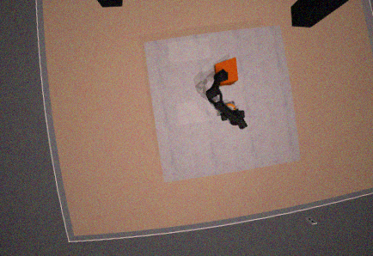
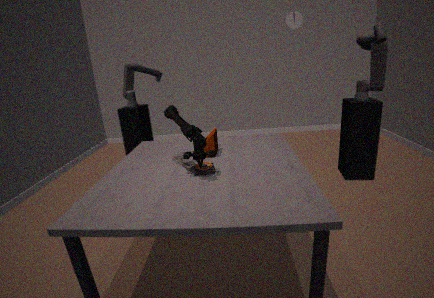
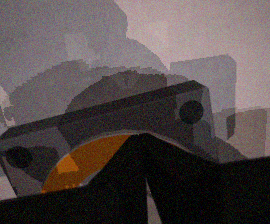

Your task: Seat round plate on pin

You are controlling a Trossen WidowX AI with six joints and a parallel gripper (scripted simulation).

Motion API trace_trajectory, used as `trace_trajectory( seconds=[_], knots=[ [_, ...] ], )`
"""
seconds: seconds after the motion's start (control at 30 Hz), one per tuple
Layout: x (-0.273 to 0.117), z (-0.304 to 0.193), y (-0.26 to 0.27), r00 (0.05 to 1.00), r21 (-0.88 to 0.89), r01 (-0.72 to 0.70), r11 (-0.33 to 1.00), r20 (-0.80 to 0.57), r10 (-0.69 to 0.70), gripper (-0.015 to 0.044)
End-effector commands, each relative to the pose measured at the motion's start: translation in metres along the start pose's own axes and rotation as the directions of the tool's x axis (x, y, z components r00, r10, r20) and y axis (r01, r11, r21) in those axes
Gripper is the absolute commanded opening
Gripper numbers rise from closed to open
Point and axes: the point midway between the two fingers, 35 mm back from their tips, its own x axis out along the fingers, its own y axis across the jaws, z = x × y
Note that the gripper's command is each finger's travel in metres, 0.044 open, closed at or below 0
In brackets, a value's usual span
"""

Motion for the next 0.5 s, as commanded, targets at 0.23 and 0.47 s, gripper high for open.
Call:
trace_trajectory(
  seconds=[0.23, 0.47],
  knots=[
    [0.001, -0.008, -0.016, 1.000, -0.005, 0.010, 1.000, -0.008, -0.010, 0.0000],
    [0.001, -0.014, -0.023, 1.000, -0.006, 0.010, 1.000, -0.008, -0.010, 0.0000]
  ],
)
